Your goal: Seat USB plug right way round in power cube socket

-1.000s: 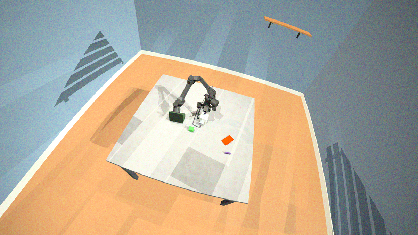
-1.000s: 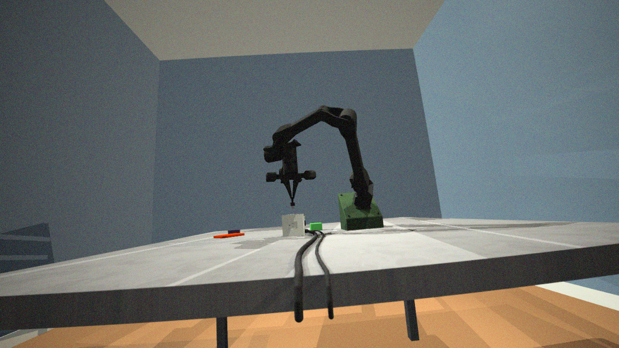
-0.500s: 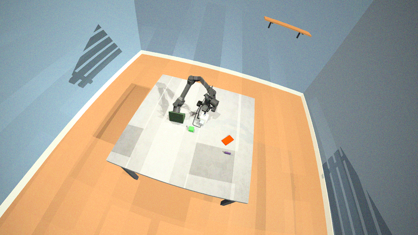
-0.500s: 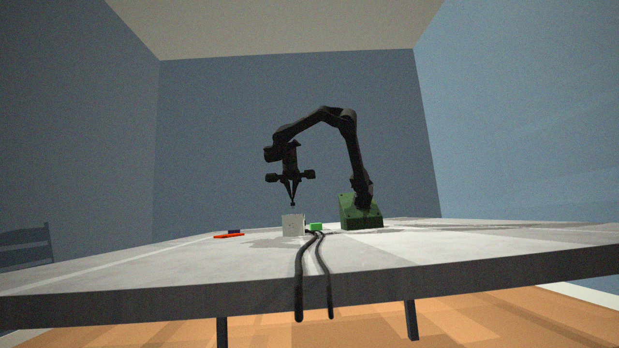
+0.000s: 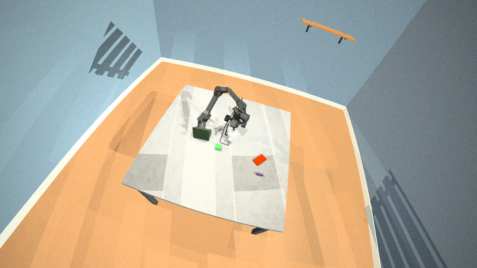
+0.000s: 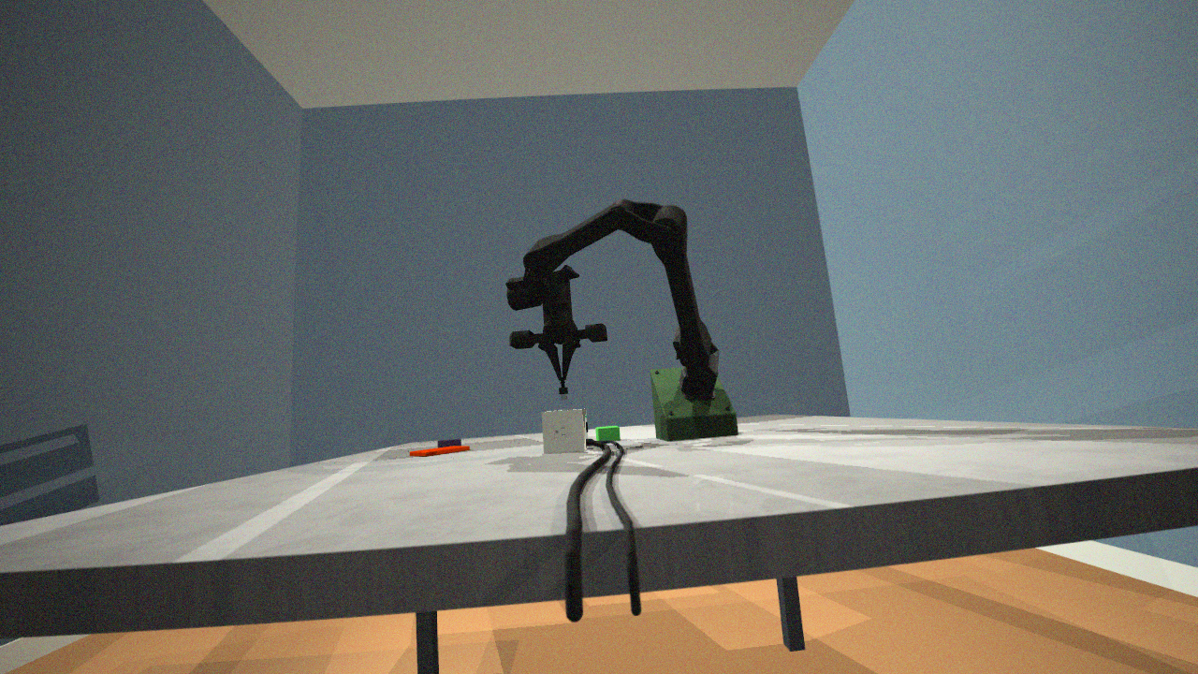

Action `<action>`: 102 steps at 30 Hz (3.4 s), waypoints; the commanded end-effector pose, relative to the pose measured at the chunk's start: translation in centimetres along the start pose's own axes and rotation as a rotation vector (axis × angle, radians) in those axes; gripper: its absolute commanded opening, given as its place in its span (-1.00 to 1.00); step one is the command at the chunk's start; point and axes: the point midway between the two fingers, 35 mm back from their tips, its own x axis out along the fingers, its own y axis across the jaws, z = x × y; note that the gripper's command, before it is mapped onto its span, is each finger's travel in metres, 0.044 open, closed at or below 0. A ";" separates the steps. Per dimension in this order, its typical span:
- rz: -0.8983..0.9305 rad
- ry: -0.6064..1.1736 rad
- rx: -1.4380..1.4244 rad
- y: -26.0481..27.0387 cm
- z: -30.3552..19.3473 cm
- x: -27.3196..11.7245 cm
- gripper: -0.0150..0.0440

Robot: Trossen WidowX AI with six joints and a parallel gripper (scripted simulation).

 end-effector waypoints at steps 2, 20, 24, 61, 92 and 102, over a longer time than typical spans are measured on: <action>0.003 0.008 0.000 0.1 -0.1 0.1 -0.49; 0.003 0.021 0.001 0.1 -0.2 0.3 -0.49; 0.003 0.024 0.001 0.1 -0.2 0.3 -0.49; 0.004 0.052 0.003 0.1 -0.5 0.7 -0.49; 0.005 0.075 0.005 0.1 -0.7 1.1 -0.49; 0.006 0.082 0.005 0.1 -0.8 1.2 -0.49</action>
